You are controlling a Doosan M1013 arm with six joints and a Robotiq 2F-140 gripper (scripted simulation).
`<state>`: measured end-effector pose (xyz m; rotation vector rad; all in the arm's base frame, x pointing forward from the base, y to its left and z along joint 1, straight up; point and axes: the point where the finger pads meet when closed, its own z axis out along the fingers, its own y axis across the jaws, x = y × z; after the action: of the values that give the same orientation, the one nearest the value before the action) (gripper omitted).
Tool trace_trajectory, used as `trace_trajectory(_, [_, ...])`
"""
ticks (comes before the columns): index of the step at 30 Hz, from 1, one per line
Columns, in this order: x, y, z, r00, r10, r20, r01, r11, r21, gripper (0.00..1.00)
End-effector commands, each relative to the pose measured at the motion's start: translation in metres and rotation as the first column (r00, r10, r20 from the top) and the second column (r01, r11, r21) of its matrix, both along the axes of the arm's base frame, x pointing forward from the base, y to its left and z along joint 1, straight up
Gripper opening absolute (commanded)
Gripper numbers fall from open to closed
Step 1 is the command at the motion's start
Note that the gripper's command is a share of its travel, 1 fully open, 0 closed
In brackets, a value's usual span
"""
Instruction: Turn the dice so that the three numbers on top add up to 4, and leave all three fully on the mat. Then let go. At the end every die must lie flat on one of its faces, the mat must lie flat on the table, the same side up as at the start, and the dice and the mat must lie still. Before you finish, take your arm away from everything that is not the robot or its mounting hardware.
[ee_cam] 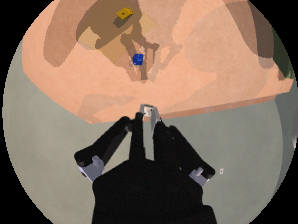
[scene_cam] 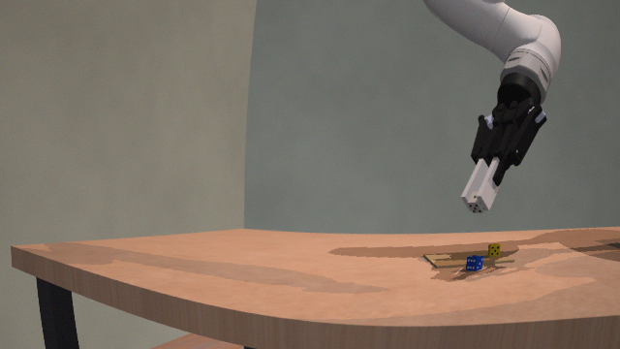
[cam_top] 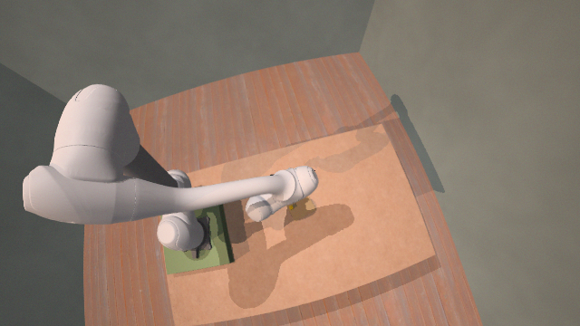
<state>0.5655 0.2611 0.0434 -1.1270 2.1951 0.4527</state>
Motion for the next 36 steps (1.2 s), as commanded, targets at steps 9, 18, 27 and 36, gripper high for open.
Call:
trace_trajectory(9, [-0.007, -0.003, -0.005, 0.98, -0.018, 0.2, -0.035, 0.966, 0.257, 0.09])
trace_trajectory(18, [-0.006, -0.004, -0.005, 0.976, -0.024, 0.216, -0.037, 0.961, 0.274, 0.09])
trace_trajectory(27, [-0.006, -0.004, -0.018, 0.976, -0.024, 0.216, -0.037, 0.961, 0.274, 0.09])
trace_trajectory(36, [-0.006, -0.004, -0.043, 0.976, -0.024, 0.216, -0.037, 0.961, 0.274, 0.09])
